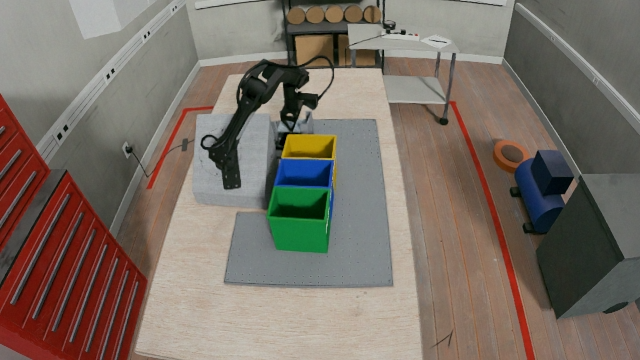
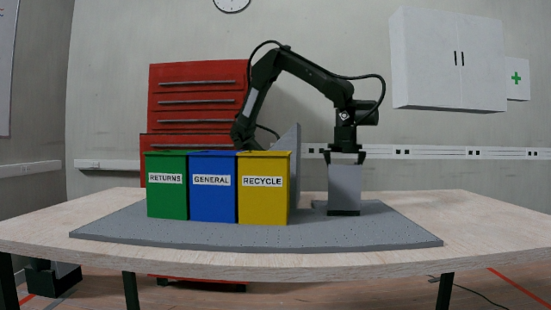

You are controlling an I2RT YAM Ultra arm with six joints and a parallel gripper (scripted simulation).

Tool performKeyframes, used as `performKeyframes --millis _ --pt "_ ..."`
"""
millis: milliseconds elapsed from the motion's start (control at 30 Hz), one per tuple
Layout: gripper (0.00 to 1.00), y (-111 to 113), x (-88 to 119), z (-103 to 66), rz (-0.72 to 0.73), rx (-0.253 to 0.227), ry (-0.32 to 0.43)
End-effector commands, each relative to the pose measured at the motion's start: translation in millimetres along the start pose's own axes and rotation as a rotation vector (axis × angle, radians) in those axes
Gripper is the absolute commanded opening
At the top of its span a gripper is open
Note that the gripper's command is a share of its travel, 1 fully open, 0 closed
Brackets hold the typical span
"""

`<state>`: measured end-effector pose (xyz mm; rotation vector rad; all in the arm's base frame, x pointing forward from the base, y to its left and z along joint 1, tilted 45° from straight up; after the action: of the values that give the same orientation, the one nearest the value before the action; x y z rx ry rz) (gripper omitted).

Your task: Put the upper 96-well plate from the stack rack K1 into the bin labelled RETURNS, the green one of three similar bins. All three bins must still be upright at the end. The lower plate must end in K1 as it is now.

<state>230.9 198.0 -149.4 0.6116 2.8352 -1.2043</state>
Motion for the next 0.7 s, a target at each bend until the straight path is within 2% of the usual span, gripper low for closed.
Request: performKeyframes --millis 0,667 --pt "0.0 4 -2 -37.6 0.01 -0.053 -0.023" --pt "0.0 2 -2 -64.5 0.009 -0.052 -0.031"
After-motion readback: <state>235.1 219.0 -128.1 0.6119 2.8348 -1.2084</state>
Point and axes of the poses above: the point where the finger pads meet when closed, its own z axis out along the fingers, its own y axis across the jaws, x = y × z, the point moved 9 cm from there along -z, back along the fingers, and after that the axes turned 10 degrees about z, right-handed, at the moved point
